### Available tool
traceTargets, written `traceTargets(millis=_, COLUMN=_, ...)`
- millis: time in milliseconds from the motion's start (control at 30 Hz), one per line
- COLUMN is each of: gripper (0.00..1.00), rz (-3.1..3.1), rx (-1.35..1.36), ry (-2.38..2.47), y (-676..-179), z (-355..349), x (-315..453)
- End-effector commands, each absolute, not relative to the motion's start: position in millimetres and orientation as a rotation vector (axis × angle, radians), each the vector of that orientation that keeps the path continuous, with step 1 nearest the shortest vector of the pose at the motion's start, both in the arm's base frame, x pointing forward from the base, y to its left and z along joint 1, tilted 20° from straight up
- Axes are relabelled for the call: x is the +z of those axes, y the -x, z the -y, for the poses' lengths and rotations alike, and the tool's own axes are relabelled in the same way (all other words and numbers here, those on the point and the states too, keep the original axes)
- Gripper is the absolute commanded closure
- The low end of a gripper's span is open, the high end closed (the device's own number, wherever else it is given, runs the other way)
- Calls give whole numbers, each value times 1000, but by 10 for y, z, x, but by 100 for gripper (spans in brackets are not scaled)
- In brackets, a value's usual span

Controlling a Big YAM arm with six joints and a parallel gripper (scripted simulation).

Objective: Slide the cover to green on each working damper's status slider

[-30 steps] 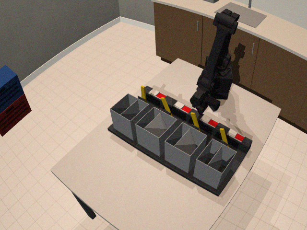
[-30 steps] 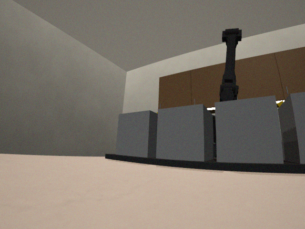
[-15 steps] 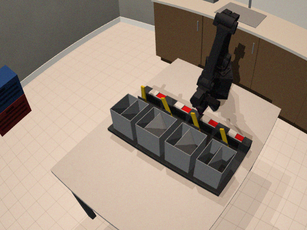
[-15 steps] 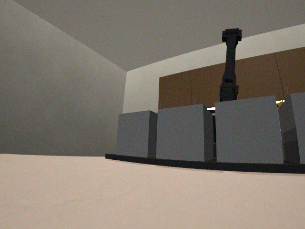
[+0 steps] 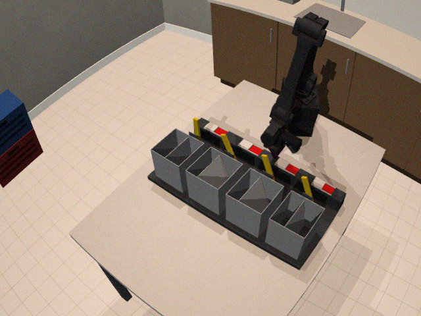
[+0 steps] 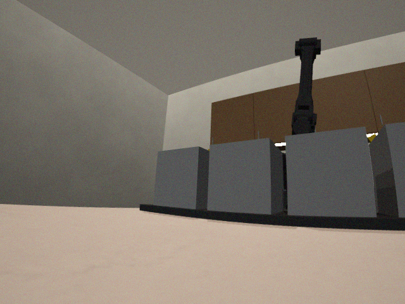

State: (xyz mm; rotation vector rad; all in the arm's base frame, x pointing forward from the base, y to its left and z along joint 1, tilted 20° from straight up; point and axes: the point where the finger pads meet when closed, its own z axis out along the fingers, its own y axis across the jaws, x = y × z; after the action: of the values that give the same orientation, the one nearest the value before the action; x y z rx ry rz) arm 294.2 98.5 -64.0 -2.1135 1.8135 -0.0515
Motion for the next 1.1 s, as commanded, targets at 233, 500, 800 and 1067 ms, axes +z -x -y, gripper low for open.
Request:
traceTargets(millis=233, gripper=100, rz=-1817, rx=-53, ry=2109, y=-2968, z=-1022, x=-708)
traceTargets(millis=500, gripper=100, rz=-1813, rx=-55, ry=2109, y=-2999, z=-1040, x=-738)
traceTargets(millis=800, gripper=100, rz=-1810, rx=-60, ry=2106, y=-3017, z=-1041, x=-727)
traceTargets(millis=1067, gripper=100, rz=-1811, rx=-60, ry=2106, y=-3017, z=-1040, x=-727)
